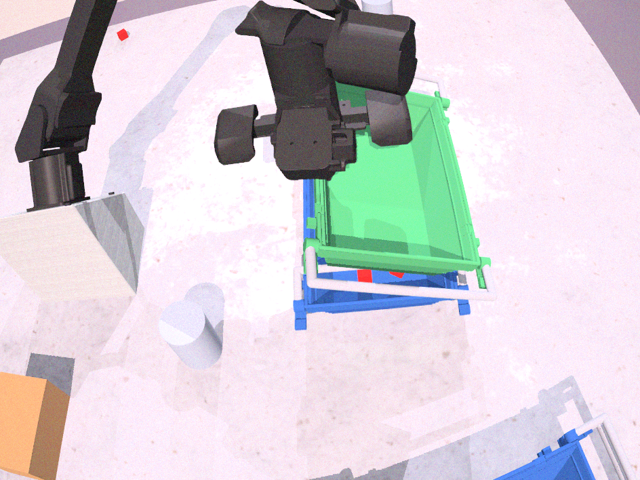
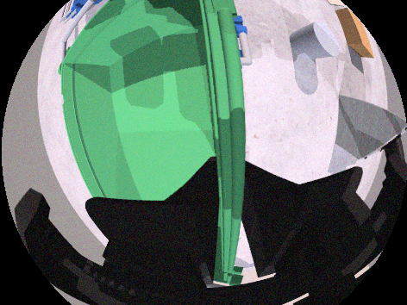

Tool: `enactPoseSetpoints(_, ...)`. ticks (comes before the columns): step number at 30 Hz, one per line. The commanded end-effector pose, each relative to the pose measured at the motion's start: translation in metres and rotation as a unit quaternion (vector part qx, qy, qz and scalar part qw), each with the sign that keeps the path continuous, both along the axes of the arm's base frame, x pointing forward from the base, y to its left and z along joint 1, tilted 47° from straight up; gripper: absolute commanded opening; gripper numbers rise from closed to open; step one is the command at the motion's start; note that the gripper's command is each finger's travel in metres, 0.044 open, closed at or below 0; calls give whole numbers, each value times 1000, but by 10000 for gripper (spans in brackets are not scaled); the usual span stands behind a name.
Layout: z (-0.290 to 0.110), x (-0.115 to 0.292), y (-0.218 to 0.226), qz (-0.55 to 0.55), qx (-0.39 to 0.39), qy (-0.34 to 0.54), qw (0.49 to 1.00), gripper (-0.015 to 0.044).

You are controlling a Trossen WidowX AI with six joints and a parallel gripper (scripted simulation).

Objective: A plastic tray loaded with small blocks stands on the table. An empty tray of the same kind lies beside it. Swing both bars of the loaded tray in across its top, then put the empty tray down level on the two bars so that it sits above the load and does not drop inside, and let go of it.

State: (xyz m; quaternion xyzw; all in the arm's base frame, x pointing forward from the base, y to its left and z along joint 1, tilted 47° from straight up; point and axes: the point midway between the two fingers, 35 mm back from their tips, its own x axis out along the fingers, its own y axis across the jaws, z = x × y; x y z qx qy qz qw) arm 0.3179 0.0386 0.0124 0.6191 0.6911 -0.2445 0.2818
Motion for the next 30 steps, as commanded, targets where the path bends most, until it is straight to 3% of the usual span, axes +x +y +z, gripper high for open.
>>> enactPoseSetpoints(1, -2, -5, 4, 5, -1, 9, 1000, 0)
enactPoseSetpoints(30, -7, -9, 8, 5, 0, 9, 1000, 0)
